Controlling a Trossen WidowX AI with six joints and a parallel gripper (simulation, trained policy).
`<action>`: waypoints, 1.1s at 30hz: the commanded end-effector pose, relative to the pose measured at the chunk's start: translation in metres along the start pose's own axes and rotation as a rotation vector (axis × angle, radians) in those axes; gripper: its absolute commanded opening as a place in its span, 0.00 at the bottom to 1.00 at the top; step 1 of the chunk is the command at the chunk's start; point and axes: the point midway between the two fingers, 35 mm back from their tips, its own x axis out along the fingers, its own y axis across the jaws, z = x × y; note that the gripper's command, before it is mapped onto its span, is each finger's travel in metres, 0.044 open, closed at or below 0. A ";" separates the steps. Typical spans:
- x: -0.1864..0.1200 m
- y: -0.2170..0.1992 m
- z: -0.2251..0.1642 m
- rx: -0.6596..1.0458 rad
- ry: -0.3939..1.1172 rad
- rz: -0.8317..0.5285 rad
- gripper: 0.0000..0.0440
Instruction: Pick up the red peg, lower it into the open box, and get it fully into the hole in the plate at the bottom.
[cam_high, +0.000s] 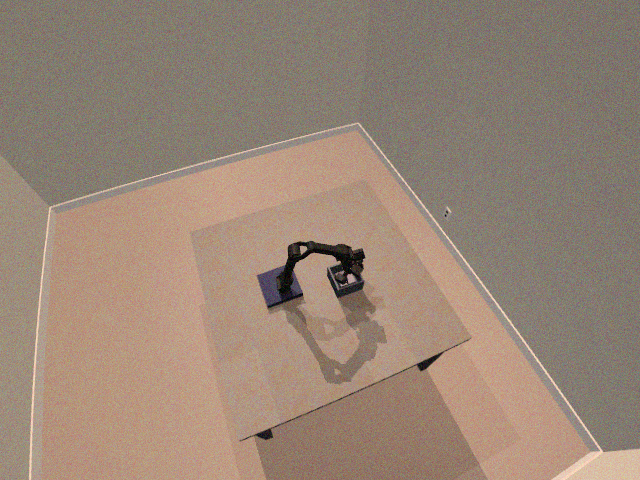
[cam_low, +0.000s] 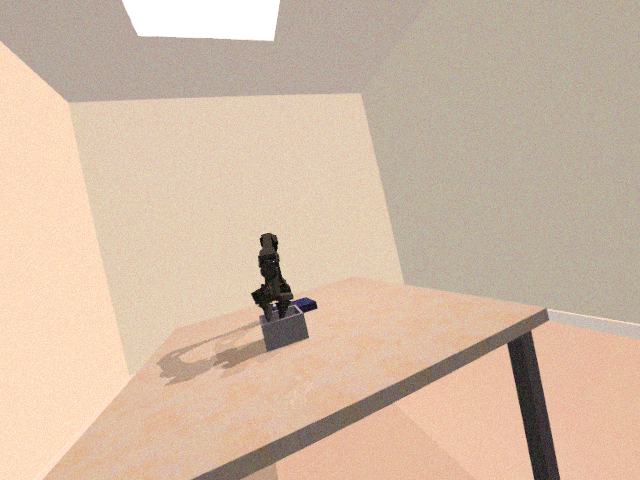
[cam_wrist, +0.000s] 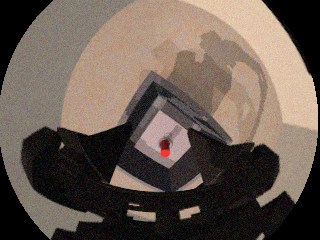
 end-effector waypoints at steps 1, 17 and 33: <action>0.000 0.014 0.020 0.014 -0.055 0.042 1.00; -0.012 0.022 0.064 0.045 -0.161 0.085 1.00; -0.012 0.022 0.064 0.045 -0.162 0.085 1.00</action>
